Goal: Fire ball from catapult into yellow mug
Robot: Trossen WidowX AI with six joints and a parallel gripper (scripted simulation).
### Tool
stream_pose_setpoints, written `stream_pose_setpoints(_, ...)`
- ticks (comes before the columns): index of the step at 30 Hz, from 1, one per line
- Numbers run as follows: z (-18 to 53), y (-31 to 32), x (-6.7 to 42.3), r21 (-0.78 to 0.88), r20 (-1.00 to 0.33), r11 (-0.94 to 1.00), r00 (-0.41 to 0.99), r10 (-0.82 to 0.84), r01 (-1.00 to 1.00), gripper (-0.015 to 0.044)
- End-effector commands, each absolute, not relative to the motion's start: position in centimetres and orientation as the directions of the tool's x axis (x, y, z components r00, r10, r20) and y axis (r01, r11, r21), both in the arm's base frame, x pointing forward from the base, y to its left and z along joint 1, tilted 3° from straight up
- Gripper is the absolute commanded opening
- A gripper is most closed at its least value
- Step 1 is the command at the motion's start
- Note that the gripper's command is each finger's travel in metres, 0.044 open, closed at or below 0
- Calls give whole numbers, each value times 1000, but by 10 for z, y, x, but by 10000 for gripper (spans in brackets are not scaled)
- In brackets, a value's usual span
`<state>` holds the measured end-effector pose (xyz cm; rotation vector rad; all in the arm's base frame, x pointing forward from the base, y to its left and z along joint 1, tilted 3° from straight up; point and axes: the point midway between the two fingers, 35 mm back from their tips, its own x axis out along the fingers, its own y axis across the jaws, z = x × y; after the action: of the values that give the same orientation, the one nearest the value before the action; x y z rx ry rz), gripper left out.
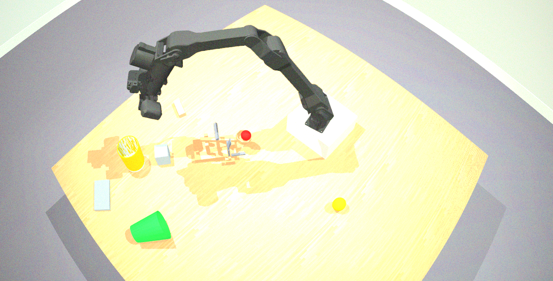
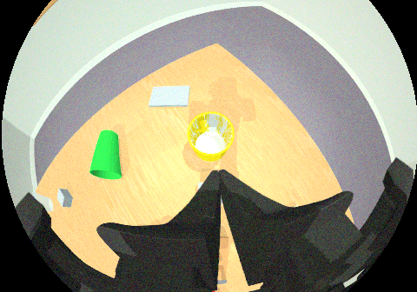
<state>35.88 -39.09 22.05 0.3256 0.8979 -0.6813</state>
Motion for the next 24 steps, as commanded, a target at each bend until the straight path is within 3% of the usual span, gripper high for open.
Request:
stream_pose_setpoints(1,205,-375,361,-51,-840,774,392,-375,632,0)
stream_pose_setpoints(24,118,-253,334,-247,-968,949,-2,-252,197,0)
